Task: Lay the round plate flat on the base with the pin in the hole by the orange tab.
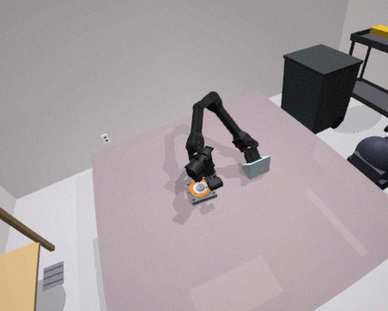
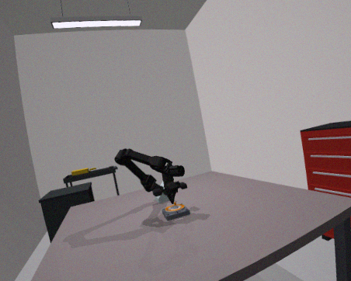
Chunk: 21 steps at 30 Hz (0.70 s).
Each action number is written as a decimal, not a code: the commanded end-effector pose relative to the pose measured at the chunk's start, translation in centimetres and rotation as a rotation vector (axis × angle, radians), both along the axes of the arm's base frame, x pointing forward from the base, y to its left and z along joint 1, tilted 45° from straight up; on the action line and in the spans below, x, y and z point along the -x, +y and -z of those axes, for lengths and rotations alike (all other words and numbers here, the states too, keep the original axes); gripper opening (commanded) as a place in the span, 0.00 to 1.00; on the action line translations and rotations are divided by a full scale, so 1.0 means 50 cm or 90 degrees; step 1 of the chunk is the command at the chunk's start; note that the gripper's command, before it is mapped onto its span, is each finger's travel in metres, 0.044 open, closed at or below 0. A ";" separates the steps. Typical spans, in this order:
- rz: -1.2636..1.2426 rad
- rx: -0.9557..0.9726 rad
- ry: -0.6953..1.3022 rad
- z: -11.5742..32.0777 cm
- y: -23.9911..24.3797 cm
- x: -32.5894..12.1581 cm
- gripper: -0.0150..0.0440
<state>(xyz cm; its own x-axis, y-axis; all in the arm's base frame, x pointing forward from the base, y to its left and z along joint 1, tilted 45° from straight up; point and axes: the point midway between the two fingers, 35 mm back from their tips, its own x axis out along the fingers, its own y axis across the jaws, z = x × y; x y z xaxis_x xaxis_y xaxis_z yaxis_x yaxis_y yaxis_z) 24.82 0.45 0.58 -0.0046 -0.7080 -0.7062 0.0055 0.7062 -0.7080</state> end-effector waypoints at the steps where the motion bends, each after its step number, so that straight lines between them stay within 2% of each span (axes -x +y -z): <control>1: 0.003 -0.003 -0.001 0.008 0.007 -0.003 0.25; 21: 0.003 -0.004 -0.002 0.041 0.041 -0.031 0.25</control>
<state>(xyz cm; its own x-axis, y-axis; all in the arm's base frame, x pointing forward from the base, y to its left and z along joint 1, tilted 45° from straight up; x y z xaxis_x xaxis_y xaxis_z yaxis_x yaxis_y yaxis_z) 26.04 2.21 -1.24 -0.0062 -0.7074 -0.7068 0.0043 0.7068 -0.7074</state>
